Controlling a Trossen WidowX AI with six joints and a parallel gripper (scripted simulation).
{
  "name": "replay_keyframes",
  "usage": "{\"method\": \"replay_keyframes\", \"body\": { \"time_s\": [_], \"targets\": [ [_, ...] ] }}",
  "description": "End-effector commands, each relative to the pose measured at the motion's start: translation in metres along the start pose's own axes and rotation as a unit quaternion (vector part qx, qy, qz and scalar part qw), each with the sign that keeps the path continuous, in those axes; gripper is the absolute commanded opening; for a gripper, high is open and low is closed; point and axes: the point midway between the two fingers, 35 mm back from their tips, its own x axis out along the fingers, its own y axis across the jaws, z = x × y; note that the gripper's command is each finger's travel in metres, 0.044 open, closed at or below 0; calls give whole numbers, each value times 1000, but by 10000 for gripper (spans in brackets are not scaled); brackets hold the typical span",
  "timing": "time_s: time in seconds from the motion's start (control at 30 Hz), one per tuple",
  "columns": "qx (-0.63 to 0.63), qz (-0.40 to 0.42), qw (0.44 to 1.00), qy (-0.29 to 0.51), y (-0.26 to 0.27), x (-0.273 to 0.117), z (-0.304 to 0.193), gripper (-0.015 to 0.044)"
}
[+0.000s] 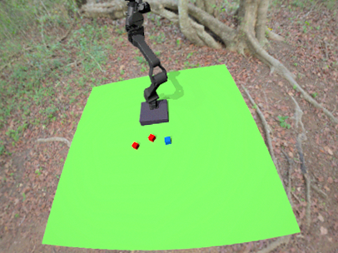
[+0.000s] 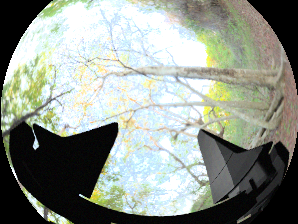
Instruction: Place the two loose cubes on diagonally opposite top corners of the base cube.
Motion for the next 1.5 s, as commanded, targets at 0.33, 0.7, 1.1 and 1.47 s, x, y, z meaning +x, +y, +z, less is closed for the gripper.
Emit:
{"method": "replay_keyframes", "body": {
  "time_s": [0.33,0.7,1.1,1.47],
  "targets": [
    [-9,-57,985,161,-35,-16,-91,265],
    [-23,-83,916,393,-49,-89,-214,265],
    [-46,-48,773,631,-26,-228,-308,265],
    [-64,44,591,803,21,-381,-328,265]
  ]
}}
